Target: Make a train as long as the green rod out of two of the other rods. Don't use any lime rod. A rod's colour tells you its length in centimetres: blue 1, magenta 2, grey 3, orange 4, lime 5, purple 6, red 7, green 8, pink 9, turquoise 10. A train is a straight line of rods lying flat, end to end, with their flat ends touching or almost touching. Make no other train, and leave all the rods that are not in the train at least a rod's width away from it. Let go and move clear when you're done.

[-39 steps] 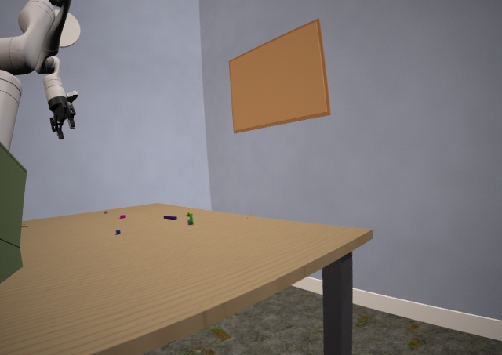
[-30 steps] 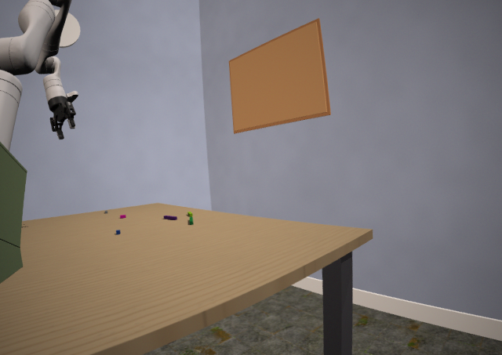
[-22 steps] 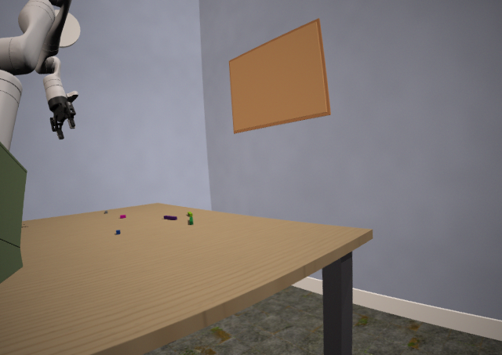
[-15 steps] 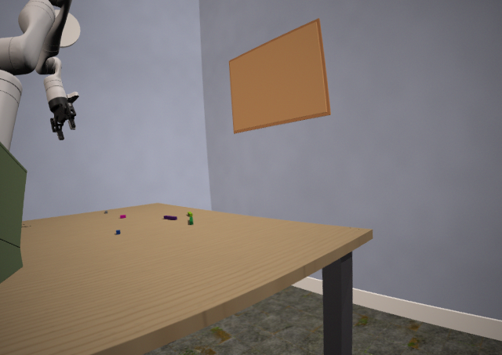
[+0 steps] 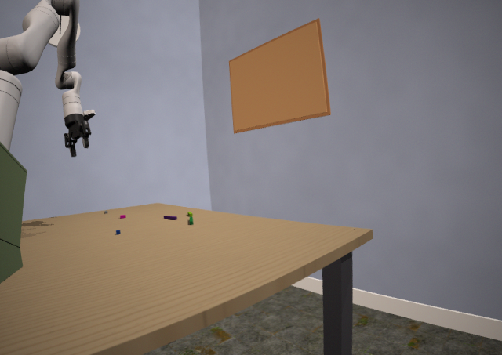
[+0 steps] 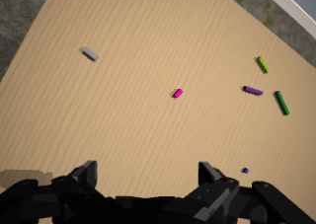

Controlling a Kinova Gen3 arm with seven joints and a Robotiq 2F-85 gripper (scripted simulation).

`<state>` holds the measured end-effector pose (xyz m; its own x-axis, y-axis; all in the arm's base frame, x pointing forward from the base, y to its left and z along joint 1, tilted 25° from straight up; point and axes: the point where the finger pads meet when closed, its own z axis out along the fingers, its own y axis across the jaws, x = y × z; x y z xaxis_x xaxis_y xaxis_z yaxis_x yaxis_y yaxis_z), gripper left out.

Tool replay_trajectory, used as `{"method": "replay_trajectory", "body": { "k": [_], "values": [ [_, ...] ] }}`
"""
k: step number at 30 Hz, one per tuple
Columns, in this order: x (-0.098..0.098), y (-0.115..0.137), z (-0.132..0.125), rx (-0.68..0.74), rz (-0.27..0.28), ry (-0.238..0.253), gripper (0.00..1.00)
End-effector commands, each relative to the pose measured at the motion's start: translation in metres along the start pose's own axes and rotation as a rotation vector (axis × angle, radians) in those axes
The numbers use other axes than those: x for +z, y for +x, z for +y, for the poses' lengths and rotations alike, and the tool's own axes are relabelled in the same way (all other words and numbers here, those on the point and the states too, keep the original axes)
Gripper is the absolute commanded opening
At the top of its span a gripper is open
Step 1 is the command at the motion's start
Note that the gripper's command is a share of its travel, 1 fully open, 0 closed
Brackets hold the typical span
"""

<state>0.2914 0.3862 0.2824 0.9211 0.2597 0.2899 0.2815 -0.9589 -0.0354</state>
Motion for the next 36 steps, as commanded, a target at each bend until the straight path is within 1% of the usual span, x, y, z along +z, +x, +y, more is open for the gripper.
{"method": "replay_trajectory", "body": {
  "k": [1, 2, 13, 14, 21, 22, 30, 31, 36],
  "values": [
    [0.021, 0.009, 0.018, 0.030, -0.027, -0.020, 1.00],
    [0.034, 0.013, 0.024, 0.035, -0.041, -0.011, 1.00],
    [0.034, 0.013, 0.024, 0.035, -0.041, -0.011, 1.00],
    [0.046, 0.017, 0.031, 0.041, -0.055, -0.001, 1.00],
    [0.046, 0.017, 0.031, 0.041, -0.055, -0.001, 1.00],
    [0.059, 0.022, 0.039, 0.049, -0.068, 0.011, 1.00],
    [0.059, 0.022, 0.039, 0.049, -0.068, 0.011, 1.00],
    [0.072, 0.026, 0.047, 0.058, -0.081, 0.023, 1.00],
    [0.072, 0.026, 0.047, 0.058, -0.081, 0.023, 1.00]
  ]
}}
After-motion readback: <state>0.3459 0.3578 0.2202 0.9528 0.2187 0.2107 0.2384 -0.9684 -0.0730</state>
